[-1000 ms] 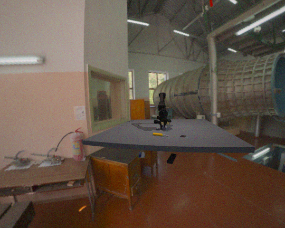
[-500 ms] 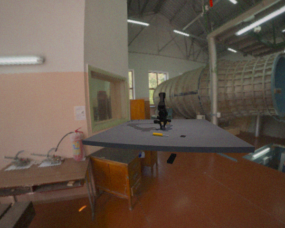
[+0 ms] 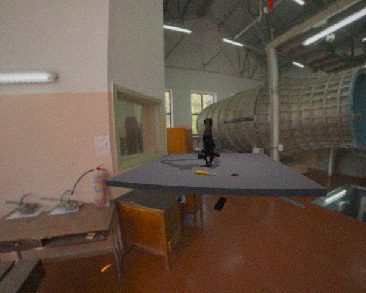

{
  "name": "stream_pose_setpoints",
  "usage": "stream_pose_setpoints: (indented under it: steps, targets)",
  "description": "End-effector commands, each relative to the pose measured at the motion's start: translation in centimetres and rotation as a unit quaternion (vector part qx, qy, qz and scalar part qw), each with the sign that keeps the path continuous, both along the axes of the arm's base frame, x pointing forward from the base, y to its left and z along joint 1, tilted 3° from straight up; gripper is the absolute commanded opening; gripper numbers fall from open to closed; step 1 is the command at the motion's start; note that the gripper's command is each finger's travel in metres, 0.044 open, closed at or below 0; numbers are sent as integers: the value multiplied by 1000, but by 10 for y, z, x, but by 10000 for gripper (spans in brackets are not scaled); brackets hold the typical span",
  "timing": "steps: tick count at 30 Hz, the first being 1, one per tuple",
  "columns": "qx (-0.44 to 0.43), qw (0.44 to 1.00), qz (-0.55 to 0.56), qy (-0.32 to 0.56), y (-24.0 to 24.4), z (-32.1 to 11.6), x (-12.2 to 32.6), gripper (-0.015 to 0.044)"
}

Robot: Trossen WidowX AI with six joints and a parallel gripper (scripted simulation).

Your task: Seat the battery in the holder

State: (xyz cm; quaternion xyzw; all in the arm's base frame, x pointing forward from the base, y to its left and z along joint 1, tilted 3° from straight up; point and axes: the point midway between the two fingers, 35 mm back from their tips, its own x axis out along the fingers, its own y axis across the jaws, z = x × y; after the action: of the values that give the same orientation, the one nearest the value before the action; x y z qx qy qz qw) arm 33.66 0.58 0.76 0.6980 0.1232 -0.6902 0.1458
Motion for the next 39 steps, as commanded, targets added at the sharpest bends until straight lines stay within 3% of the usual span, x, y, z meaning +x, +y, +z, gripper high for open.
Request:
stream_pose_setpoints:
  steps: [1, 3, 7, 21, 31, 39]
  targets:
    - [0, 1000, 2, 1, 0, 0, -1, 83]
    - [0, 1000, 2, 1, 0, 0, -1, 83]
    - [0, 1000, 2, 1, 0, 0, -1, 186]
    - [0, 1000, 0, 1, 1, 15, -2, 186]
    - [0, 1000, 0, 1, 4, 91, -8, 440]
    - [0, 1000, 0, 1, 4, 91, -8, 440]
